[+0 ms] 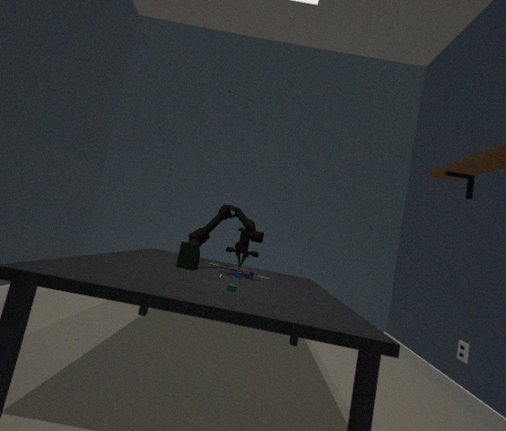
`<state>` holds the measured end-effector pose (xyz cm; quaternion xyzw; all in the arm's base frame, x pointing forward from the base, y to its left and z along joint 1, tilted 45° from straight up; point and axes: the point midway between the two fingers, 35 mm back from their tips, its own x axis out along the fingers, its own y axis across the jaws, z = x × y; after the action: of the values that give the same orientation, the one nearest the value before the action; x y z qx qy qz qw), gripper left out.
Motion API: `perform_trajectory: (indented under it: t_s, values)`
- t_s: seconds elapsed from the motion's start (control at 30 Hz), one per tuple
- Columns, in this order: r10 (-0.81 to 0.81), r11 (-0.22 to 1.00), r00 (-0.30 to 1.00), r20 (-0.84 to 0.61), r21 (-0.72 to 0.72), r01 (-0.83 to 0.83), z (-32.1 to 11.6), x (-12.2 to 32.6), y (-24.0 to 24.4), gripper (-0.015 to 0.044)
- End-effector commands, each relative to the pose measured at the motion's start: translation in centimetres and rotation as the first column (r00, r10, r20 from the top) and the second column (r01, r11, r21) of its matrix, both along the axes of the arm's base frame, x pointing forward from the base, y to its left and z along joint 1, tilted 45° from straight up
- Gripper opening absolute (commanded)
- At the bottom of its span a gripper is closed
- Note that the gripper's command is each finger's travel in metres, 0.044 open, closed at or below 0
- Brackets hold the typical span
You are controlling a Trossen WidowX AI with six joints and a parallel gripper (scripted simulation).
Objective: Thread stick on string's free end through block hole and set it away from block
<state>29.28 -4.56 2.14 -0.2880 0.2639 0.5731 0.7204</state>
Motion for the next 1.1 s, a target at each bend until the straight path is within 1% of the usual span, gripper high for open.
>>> perform_trajectory:
  t_s: [0.0, 0.37, 0.67, 0.7, 0.73, 1.03, 1.07]
  values:
    - [0.0, 1.0, 1.0, 0.0, 0.0, 0.0, 0.0, 0.0, 0.0, 0.0]
    - [0.0, 1.0, 1.0, 0.0, 0.0, 0.0, 0.0, 0.0, 0.0, 0.0]
    - [0.0, 1.0, 1.0, 0.0, 0.0, 0.0, 0.0, 0.0, 0.0, 0.0236]
    - [0.0, 1.0, 1.0, 0.0, 0.0, 0.0, 0.0, 0.0, 0.0, 0.024]
    - [0.0, 1.0, 1.0, 0.0, 0.0, 0.0, 0.0, 0.0, 0.0, 0.024]
    - [0.0, 1.0, 1.0, 0.0, 0.0, 0.0, 0.0, 0.0, 0.0, 0.0003]
    - [0.0, 1.0, 1.0, 0.0, 0.0, 0.0, 0.0, 0.0, 0.0, 0.0]
